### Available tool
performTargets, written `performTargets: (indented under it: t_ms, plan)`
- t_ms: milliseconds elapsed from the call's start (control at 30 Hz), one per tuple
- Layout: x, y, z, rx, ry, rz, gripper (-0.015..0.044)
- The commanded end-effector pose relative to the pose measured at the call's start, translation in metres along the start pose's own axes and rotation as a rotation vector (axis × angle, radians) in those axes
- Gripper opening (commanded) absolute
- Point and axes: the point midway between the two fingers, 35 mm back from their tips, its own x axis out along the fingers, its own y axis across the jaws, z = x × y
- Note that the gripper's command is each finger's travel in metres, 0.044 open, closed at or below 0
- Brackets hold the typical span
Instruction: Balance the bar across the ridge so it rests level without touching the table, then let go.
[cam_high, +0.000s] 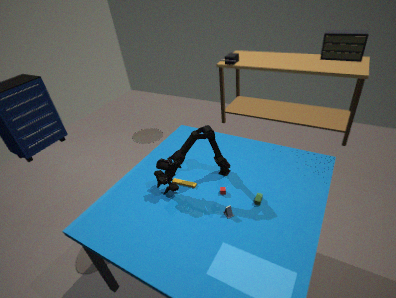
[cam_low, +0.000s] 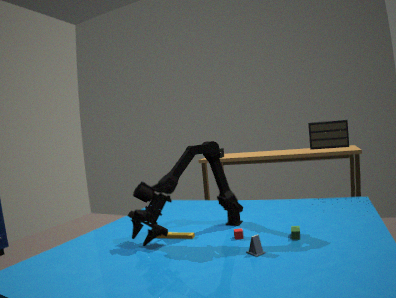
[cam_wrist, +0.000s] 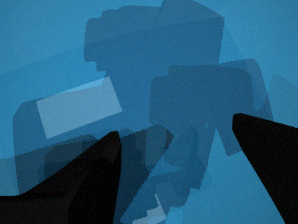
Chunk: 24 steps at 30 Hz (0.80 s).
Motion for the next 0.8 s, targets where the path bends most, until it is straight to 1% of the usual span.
performTargets:
  t_ms: [0,400,767]
  plan:
    - [-0.011,-0.006,0.0,0.115,0.035,0.003,0.0315]
    - [-0.038,-0.006,-0.023,0.5,0.235,0.027,0.0315]
    - [-0.072,-0.003,-0.044,0.845,0.43,-0.009,0.0315]
